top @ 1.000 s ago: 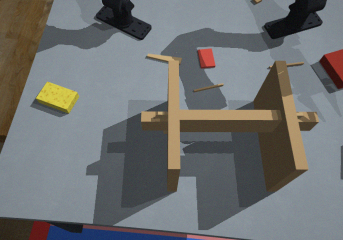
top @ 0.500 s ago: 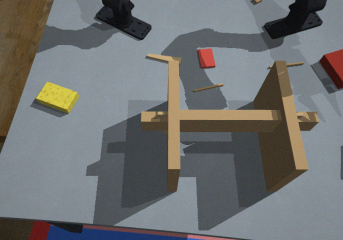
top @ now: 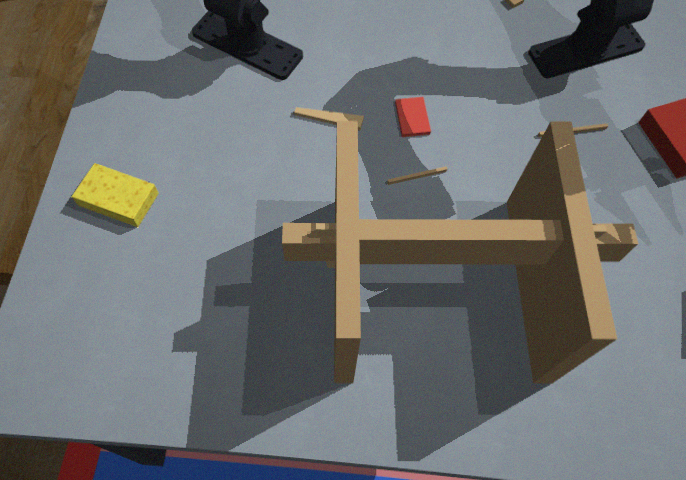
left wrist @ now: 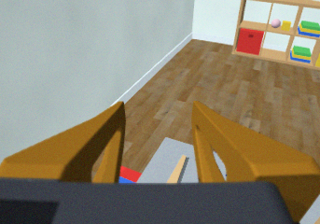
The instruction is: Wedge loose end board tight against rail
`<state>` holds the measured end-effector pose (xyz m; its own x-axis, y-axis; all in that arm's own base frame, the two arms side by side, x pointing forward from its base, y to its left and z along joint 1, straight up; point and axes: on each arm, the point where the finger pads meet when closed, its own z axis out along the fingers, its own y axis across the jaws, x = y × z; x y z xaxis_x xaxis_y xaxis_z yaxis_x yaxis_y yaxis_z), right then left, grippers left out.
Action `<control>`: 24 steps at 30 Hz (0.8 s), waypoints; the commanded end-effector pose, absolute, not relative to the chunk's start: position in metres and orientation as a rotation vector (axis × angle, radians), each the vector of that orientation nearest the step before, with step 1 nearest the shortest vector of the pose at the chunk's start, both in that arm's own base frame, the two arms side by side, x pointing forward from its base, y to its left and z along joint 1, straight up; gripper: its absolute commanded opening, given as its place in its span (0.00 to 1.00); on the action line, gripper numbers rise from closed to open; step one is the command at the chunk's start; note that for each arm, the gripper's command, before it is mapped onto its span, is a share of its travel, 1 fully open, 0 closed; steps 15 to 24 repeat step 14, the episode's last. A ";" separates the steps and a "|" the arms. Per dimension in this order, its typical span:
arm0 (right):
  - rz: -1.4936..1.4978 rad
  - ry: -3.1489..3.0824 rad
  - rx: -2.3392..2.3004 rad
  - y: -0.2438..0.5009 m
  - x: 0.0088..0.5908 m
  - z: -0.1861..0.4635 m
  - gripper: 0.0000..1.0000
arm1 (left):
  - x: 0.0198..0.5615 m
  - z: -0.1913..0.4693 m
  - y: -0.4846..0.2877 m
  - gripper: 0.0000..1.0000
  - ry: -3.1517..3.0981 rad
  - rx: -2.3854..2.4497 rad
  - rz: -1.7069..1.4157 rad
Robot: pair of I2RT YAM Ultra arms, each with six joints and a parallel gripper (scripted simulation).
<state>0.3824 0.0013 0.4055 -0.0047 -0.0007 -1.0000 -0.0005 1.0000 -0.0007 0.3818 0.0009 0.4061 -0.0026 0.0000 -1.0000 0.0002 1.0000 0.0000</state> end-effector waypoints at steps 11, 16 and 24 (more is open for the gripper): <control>-0.002 1.503 -0.009 0.003 0.377 0.437 0.00 | 0.371 0.444 -0.001 0.40 1.479 0.007 -0.002; -0.002 1.503 -0.009 0.003 0.377 0.437 0.00 | 0.371 0.444 -0.001 0.40 1.479 0.007 -0.002; -0.002 1.503 -0.009 0.003 0.377 0.437 0.00 | 0.371 0.444 -0.001 0.40 1.479 0.007 -0.002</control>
